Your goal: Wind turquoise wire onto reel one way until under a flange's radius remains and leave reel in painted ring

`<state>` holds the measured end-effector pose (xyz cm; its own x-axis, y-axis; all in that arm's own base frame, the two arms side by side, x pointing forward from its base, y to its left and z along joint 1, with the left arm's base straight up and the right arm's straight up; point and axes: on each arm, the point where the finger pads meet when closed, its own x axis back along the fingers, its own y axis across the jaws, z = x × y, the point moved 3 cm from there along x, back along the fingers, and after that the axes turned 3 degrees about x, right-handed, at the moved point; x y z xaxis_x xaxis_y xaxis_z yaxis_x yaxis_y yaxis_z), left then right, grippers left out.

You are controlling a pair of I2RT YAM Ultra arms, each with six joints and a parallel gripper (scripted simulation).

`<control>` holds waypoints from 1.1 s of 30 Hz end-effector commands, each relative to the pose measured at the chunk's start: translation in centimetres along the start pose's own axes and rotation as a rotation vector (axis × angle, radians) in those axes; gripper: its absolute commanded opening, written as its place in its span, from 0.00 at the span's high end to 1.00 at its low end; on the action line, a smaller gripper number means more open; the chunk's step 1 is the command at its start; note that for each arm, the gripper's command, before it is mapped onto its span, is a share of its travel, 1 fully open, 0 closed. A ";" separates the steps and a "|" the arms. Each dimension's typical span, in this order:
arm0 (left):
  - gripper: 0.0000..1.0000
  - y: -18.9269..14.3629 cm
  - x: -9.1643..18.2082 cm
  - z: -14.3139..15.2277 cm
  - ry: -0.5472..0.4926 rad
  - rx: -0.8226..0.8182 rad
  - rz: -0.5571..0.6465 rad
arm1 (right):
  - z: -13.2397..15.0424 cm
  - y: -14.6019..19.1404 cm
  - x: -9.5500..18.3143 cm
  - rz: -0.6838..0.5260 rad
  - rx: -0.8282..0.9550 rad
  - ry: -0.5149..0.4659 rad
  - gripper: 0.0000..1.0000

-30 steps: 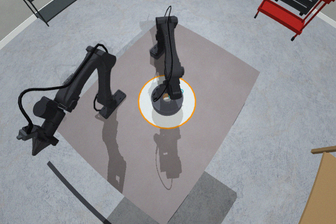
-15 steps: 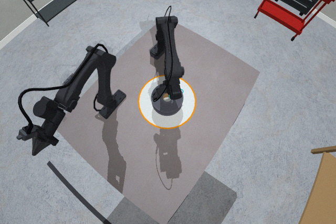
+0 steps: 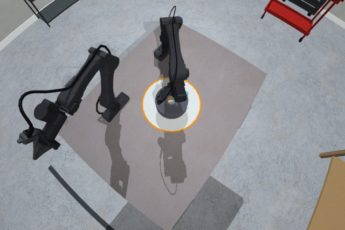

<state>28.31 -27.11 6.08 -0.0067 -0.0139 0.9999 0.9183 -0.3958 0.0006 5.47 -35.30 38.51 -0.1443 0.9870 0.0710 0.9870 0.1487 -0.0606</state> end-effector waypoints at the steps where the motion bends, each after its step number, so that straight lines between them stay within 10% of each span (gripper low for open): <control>1: 1.00 -0.3 1.7 0.6 -0.015 0.004 0.001 | -2.2 -0.1 0.7 -0.001 -0.008 -0.071 1.00; 33: 1.00 0.7 4.9 0.2 -0.015 0.004 0.001 | -2.2 -0.1 0.7 -0.001 -0.008 -0.071 1.00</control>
<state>28.37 -26.72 9.78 0.0193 -0.0388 0.9991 0.9180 -0.3952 -0.0331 5.47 -35.30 38.52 -0.1444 0.9870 0.0709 0.9870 0.1487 -0.0606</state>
